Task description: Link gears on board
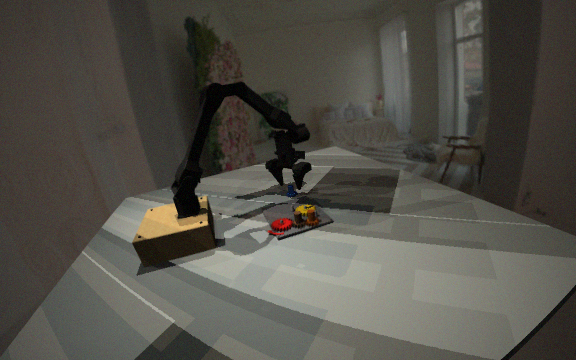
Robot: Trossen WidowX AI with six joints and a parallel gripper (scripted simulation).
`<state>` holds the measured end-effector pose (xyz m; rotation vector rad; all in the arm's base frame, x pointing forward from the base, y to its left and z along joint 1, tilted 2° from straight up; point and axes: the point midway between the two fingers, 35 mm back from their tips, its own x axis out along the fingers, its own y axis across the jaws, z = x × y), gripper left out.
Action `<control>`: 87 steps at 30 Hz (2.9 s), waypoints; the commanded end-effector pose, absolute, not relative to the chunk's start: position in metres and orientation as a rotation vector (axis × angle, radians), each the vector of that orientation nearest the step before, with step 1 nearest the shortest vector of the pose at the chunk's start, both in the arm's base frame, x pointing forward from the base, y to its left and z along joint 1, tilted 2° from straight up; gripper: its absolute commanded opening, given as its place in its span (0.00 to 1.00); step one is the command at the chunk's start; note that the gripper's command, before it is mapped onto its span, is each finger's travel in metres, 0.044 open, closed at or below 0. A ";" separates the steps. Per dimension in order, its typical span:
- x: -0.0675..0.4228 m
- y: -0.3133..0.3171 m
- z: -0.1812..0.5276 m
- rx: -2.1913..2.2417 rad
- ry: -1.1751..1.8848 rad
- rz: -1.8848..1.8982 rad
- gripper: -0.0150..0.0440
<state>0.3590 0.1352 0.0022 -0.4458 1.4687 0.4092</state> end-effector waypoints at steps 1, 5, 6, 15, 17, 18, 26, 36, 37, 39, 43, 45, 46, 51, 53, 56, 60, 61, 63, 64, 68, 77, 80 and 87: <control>0.359 0.134 -0.002 -0.447 1.470 0.404 1.00; 0.359 0.134 -0.002 -0.447 1.470 0.404 0.91; 0.359 0.134 -0.002 -0.447 1.470 0.404 0.87; 0.359 0.134 -0.002 -0.447 1.470 0.404 0.47; 0.359 0.134 -0.002 -0.447 1.470 0.404 0.38; 0.359 0.134 -0.002 -0.447 1.470 0.404 0.37; 0.359 0.134 -0.002 -0.447 1.470 0.404 0.28; 0.361 0.136 0.022 -0.446 1.470 0.405 0.25; 0.361 0.136 0.025 -0.446 1.470 0.405 0.25; 0.361 0.137 0.032 -0.446 1.470 0.405 0.25; 0.360 0.137 0.045 -0.446 1.469 0.405 0.25; 0.360 0.138 0.051 -0.446 1.469 0.405 0.25; 0.360 0.138 0.055 -0.446 1.469 0.405 0.25; 0.358 0.138 0.071 -0.446 1.469 0.405 0.25; 0.358 0.138 0.078 -0.446 1.469 0.405 0.25; 0.356 0.138 0.088 -0.446 1.469 0.405 0.25; 0.354 0.137 0.101 -0.446 1.470 0.405 0.25; 0.353 0.137 0.104 -0.446 1.470 0.405 0.25; 0.351 0.137 0.111 -0.446 1.470 0.405 0.25; 0.351 0.137 0.114 -0.446 1.470 0.405 0.25; 0.347 0.136 0.127 -0.446 1.470 0.405 0.25; 0.343 0.133 0.141 -0.446 1.470 0.405 0.25; 0.347 0.127 0.138 -0.446 1.470 0.404 0.25; 0.354 0.110 0.132 -0.445 1.472 0.405 0.25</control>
